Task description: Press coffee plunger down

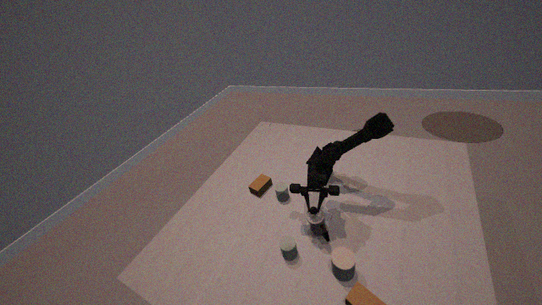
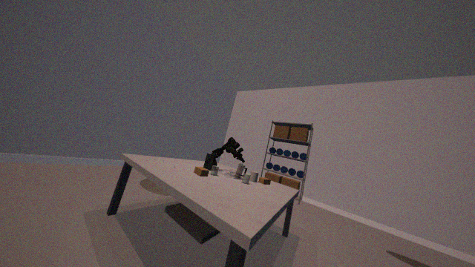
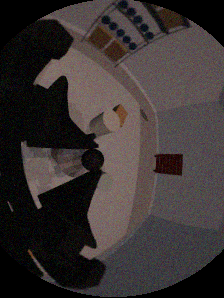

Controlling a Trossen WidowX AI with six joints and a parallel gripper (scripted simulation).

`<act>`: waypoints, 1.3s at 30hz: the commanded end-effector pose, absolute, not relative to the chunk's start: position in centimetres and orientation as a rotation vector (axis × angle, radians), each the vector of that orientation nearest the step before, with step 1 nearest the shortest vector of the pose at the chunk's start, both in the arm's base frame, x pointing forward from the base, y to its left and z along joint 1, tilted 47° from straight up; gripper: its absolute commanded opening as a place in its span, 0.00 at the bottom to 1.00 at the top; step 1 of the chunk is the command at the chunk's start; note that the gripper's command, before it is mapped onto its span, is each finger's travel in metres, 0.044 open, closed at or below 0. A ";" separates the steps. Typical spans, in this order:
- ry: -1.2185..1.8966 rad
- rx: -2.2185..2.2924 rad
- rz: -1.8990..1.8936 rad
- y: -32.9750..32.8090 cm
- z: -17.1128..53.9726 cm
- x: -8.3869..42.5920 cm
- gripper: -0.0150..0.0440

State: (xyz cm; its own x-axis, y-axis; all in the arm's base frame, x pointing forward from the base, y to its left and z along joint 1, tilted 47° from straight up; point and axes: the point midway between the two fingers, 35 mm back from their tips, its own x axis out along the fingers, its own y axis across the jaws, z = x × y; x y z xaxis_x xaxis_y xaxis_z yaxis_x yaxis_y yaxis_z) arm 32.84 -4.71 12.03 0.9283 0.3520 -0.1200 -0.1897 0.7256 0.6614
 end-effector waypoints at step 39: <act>0.282 0.729 0.325 -4.2 11.3 33.5 0.46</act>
